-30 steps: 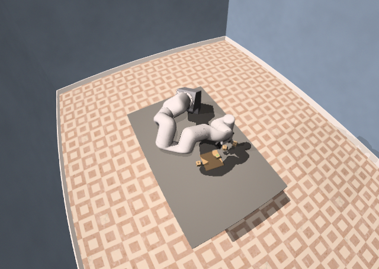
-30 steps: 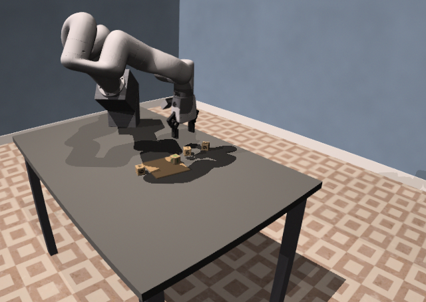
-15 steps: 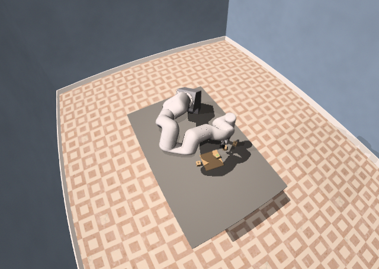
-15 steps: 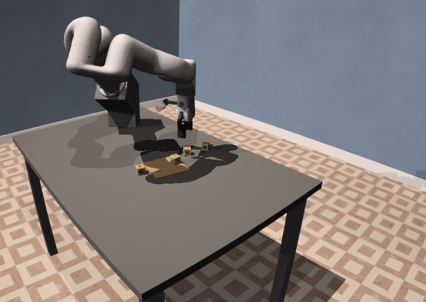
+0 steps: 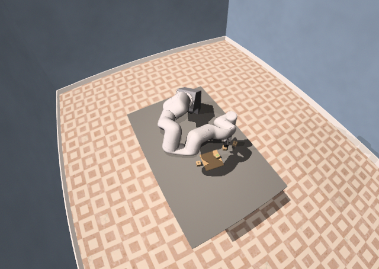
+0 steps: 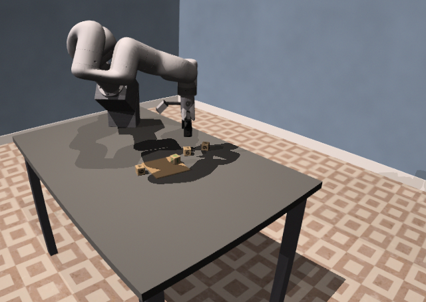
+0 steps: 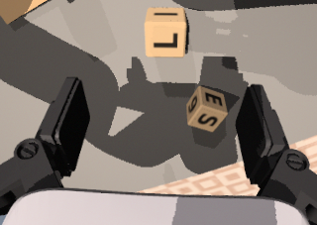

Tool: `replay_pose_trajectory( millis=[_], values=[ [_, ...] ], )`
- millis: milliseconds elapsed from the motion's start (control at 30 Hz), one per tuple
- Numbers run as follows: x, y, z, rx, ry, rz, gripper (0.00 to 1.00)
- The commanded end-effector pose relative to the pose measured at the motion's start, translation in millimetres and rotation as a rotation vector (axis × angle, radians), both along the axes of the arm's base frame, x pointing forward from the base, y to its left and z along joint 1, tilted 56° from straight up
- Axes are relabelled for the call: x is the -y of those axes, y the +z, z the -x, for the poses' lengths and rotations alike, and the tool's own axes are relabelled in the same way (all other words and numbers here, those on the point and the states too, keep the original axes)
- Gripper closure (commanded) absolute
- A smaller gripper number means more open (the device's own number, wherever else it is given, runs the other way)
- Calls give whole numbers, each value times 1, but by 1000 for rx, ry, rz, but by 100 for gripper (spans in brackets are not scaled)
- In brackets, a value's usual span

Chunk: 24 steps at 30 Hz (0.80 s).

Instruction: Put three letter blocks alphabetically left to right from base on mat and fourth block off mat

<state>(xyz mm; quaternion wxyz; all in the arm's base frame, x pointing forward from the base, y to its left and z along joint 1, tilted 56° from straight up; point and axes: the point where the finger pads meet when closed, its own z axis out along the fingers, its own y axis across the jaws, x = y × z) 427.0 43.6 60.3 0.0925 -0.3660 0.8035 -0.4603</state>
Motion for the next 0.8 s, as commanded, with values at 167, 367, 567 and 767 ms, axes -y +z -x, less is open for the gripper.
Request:
replay_pose_trajectory(
  millis=[167, 367, 567, 767],
  values=[
    [-2, 0, 0, -18, 17, 12, 31],
    [-2, 0, 0, -18, 17, 12, 31],
    [-2, 0, 0, -18, 17, 12, 31],
    [-2, 0, 0, -18, 17, 12, 31]
  ],
)
